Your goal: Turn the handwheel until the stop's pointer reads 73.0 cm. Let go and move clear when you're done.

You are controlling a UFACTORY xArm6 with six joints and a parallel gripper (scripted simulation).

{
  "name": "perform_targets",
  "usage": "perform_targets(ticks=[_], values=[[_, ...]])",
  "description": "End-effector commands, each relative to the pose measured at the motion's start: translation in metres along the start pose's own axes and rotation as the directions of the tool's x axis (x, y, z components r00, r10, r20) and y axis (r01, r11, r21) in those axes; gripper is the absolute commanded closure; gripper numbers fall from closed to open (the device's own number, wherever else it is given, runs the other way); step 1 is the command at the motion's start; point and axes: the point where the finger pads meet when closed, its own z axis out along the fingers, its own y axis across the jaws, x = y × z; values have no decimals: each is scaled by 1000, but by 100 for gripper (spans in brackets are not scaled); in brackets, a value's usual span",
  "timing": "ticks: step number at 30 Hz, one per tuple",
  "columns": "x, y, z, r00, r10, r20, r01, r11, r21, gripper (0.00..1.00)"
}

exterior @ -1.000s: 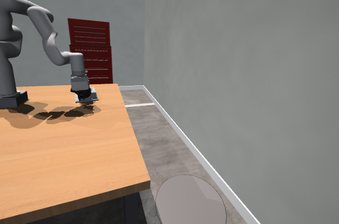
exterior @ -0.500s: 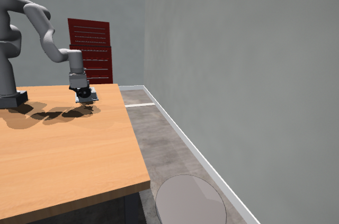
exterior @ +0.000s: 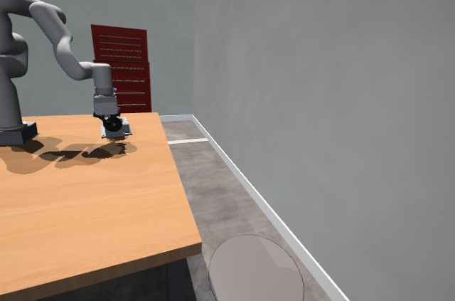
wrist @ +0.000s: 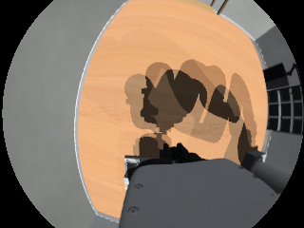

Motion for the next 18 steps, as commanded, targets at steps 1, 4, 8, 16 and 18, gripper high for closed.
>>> perform_targets(ticks=[1,4,8,16,18], values=[[1,-5,-5,1000,-1,-2,1,1000,5,94],[1,-8,-8,1000,-1,-2,1,1000,5,94],[1,-11,-10,1000,-1,-2,1,1000,5,94],[1,-16,-12,1000,-1,-2,1,1000,5,94],[1,-17,-12,1000,-1,-2,1,1000,5,94]])
